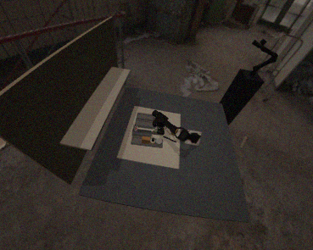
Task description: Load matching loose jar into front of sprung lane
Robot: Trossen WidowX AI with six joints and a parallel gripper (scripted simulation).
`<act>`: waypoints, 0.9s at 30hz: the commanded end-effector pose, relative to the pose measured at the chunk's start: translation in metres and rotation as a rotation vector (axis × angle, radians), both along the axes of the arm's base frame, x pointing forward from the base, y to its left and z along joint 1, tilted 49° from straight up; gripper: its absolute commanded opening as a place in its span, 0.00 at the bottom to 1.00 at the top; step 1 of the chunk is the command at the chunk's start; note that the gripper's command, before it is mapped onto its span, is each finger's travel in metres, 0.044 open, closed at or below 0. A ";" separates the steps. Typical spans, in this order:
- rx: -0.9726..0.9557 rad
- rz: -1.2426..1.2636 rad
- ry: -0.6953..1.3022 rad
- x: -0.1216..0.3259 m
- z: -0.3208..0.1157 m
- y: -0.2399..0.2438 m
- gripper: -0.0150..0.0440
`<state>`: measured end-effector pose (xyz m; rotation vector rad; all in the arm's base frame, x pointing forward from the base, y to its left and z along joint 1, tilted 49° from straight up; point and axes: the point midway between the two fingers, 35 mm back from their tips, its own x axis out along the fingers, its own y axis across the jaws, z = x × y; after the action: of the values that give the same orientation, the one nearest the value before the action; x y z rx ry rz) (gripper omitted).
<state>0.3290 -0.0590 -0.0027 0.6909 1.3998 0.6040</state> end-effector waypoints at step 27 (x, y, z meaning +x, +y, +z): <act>0.009 -0.006 -0.023 0.004 -0.005 0.009 0.25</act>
<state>0.3296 -0.0521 -0.0081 0.6897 1.3948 0.6058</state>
